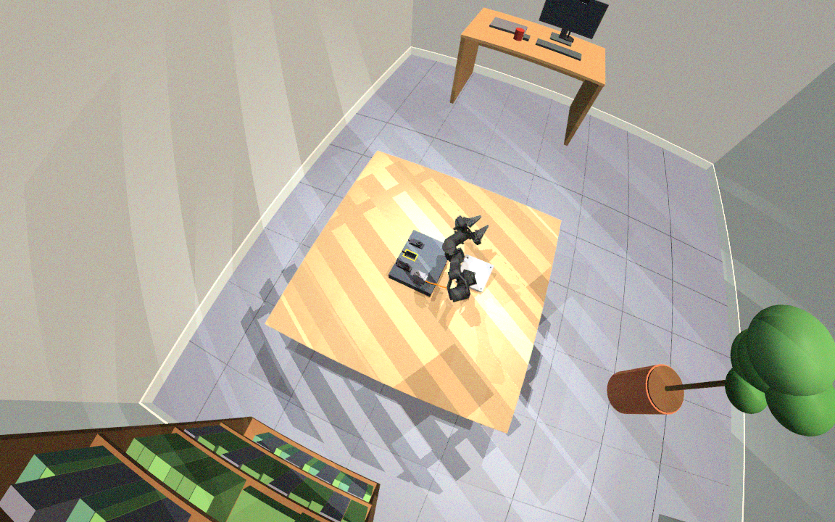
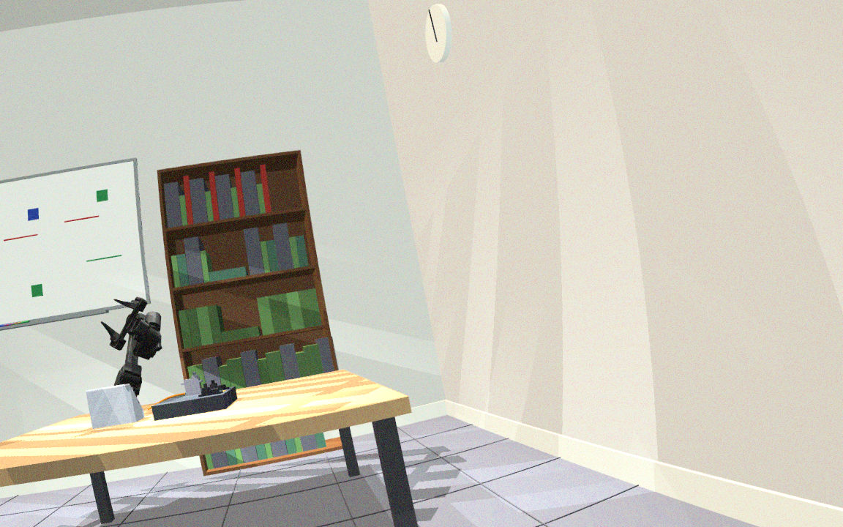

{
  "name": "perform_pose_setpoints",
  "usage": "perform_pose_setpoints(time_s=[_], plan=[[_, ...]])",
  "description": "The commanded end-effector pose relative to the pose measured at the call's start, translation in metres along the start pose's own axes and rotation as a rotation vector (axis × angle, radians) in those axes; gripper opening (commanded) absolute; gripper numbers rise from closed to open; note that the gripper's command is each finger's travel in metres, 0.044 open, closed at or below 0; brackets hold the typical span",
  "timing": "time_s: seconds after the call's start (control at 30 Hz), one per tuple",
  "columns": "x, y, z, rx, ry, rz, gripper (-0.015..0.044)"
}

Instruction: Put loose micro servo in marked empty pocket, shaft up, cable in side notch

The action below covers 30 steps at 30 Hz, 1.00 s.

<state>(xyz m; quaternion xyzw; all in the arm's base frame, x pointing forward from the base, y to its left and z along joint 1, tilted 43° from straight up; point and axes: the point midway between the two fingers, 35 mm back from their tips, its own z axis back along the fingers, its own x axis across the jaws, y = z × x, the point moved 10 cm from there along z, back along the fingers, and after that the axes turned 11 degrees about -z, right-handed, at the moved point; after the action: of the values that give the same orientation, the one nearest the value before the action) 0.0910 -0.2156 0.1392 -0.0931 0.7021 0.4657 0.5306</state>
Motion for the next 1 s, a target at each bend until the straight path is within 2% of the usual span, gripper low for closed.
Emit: perform_pose_setpoints(time_s=[0.0,0.03,0.5,0.97], plan=[[0.000,0.000,0.000,-0.002,0.001,-0.003,0.0426],[0.000,-0.001,0.000,-0.006,0.003,-0.009,0.0440],[-0.012,-0.021,0.008,-0.182,0.039,-0.236,0.0440],[-0.020,-0.040,0.016,-0.383,-0.010,-0.476,0.0440]])
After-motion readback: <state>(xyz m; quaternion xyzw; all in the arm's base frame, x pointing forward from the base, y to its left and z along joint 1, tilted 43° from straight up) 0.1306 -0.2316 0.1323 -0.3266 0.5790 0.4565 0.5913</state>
